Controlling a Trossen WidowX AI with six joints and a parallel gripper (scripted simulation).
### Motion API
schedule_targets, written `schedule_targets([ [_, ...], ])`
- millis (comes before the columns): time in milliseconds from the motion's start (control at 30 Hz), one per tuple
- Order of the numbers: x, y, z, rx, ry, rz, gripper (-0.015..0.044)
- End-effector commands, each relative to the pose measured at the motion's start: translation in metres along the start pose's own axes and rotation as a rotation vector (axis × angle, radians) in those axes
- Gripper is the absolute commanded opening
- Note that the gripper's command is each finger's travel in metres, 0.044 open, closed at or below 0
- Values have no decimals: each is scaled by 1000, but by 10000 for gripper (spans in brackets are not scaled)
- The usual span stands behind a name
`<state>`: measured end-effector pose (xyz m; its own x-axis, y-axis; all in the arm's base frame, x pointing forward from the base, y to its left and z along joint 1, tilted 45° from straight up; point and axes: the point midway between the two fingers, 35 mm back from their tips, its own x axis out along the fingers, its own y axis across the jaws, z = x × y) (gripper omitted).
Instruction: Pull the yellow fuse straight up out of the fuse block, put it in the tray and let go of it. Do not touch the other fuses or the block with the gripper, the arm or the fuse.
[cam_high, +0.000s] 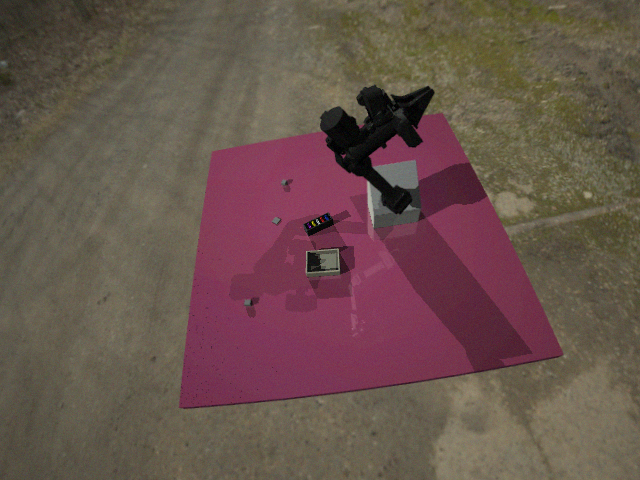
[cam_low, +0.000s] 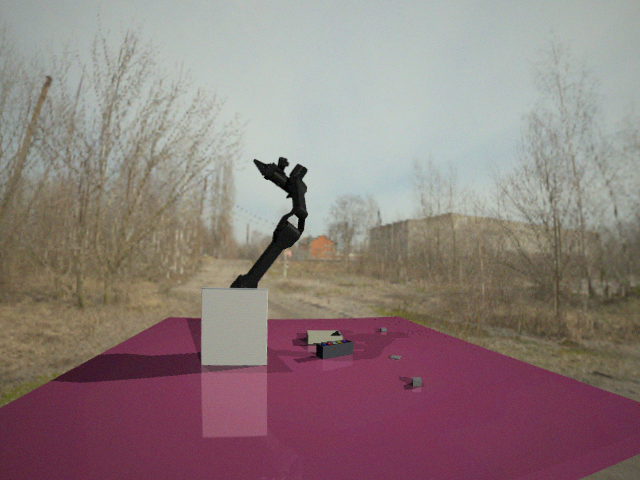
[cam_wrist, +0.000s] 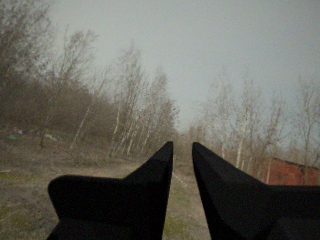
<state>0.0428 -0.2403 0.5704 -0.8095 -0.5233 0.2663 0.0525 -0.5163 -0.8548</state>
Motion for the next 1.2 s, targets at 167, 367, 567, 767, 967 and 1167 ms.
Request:
schedule_targets([
  [167,43,-67,-95,4,246,-149,74],
  [367,50,-107,-168,-13,432,-219,74],
  [567,31,-149,-250,-20,650,-304,74],
  [767,-19,-183,-324,-17,874,-391,74],
  [967,-93,-204,-384,-4,1105,-479,74],
  [1167,-181,-207,-421,62,1320,-589,74],
])
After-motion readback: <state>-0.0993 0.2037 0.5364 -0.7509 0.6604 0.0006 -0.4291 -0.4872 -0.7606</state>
